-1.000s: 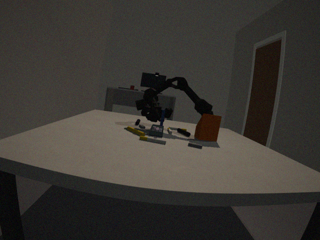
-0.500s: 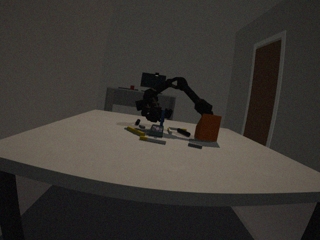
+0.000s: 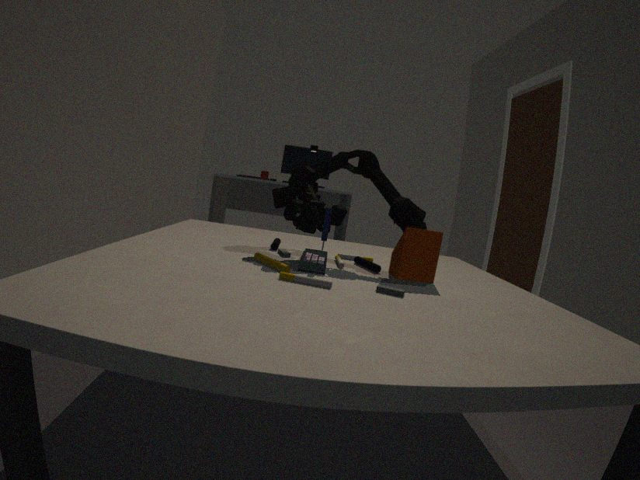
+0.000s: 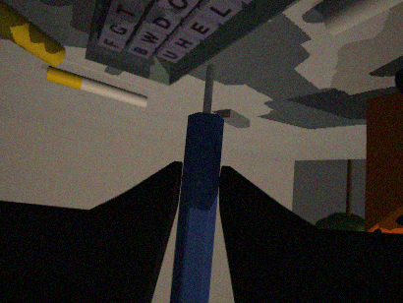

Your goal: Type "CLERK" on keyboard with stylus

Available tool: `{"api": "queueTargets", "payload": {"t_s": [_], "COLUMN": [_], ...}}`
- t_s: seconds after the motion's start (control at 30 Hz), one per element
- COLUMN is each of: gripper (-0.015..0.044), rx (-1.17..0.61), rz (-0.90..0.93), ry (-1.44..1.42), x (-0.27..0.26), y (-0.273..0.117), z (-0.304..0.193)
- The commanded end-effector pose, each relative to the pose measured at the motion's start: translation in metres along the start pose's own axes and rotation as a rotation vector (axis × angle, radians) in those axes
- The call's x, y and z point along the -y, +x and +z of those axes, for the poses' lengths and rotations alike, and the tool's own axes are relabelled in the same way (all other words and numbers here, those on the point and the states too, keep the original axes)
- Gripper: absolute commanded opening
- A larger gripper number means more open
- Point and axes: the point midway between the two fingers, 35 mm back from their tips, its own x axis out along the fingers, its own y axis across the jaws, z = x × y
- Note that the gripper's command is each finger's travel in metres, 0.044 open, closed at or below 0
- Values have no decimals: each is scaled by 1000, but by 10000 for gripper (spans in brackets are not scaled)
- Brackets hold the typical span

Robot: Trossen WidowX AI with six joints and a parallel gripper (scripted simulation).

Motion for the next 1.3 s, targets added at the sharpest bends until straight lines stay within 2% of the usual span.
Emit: {"api": "queueTargets", "payload": {"t_s": [0.0, 0.07, 0.13, 0.37, 0.73, 0.83, 1.27], "gripper": [64, 51, 0, 0, 0, 79, 81], "rx": [0, 0, -1, -7, -6, -6, -6], "rz": [0, 0, 0, 0, 0, 0, 0], "ry": [-1, -1, 1, 8, 8, 8, 8], "x": [0, 0, -1, -9, -9, -9, -9], "y": [0, 0, 2, 12, 23, 24, 26], "z": [0, 0, -2, -13, 5, 6, 10]}}
